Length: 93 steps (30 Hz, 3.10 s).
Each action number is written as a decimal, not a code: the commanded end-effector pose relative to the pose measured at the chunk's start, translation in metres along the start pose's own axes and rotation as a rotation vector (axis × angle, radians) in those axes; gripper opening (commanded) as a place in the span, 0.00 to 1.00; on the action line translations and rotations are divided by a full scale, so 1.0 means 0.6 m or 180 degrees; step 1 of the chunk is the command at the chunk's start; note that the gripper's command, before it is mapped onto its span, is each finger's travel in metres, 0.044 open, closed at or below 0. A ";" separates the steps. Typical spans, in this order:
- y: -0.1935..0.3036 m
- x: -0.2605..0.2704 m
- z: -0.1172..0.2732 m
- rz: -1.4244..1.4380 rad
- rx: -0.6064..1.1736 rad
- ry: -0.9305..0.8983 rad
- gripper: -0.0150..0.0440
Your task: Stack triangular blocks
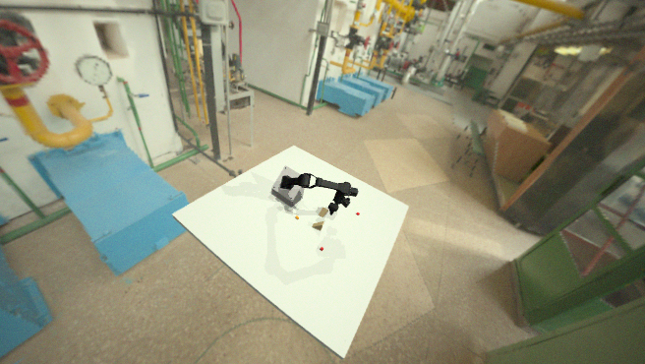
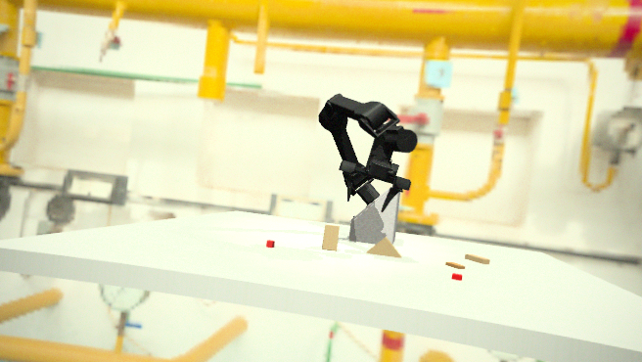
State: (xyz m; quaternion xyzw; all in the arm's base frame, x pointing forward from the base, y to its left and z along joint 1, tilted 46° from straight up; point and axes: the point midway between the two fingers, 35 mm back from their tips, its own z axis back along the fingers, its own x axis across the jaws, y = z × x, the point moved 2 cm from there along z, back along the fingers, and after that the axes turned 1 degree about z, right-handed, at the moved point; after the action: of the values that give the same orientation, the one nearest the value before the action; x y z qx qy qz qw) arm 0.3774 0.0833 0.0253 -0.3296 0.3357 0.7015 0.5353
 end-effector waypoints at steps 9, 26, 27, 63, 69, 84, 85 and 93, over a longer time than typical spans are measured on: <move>0.114 0.259 -0.020 0.4122 0.0702 0.0838 1.00; 0.113 0.250 -0.055 0.4352 0.0830 0.0913 1.00; 0.111 0.243 -0.069 0.4373 0.0863 0.0921 1.00; 0.115 0.185 -0.179 0.4535 0.1148 0.0950 0.69; 0.115 0.185 -0.179 0.4535 0.1148 0.0950 0.49; 0.111 0.177 -0.137 0.4486 0.1062 0.0942 0.25; 0.111 0.175 -0.129 0.4478 0.1046 0.0940 0.25; 0.113 0.162 -0.064 0.4411 0.0913 0.0921 0.25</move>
State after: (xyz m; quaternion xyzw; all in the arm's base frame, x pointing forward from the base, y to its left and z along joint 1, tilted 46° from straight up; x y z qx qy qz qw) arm 0.2967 0.0761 -0.0837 -0.0471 0.6319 0.7720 -0.0501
